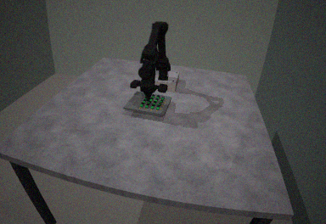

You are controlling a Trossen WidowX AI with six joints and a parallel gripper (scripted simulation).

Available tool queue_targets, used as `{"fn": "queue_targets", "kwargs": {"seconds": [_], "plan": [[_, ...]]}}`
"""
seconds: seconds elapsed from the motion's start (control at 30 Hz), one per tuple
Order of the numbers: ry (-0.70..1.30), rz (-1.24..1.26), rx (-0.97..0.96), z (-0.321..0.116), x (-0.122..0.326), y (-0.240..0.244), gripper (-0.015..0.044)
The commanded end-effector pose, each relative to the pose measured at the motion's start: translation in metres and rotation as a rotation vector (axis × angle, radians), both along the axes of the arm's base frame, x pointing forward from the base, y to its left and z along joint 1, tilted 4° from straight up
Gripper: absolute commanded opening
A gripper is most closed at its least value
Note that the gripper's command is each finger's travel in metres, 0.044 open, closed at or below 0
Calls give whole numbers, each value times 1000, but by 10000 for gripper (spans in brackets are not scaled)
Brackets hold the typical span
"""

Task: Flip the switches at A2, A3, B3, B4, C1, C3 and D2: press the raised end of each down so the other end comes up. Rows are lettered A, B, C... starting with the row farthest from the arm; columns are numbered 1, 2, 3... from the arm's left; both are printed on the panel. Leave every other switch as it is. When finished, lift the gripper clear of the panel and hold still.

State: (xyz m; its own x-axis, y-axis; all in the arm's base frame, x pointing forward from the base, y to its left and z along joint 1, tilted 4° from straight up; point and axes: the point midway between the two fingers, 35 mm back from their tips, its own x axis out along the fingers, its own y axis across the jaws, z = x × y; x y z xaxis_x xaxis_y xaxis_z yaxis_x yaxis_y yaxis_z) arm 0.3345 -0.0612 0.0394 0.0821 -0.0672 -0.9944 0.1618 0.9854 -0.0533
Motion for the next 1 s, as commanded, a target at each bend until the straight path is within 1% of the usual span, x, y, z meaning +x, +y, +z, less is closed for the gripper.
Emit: {"fn": "queue_targets", "kwargs": {"seconds": [0.0, 0.2, 0.97], "plan": [[0, 4, -2, -6, 0, -1, 0], [0, 4, -2, -14, 0, -1, 0], [0, 4, -2, -15, 0, -1, 0]]}}
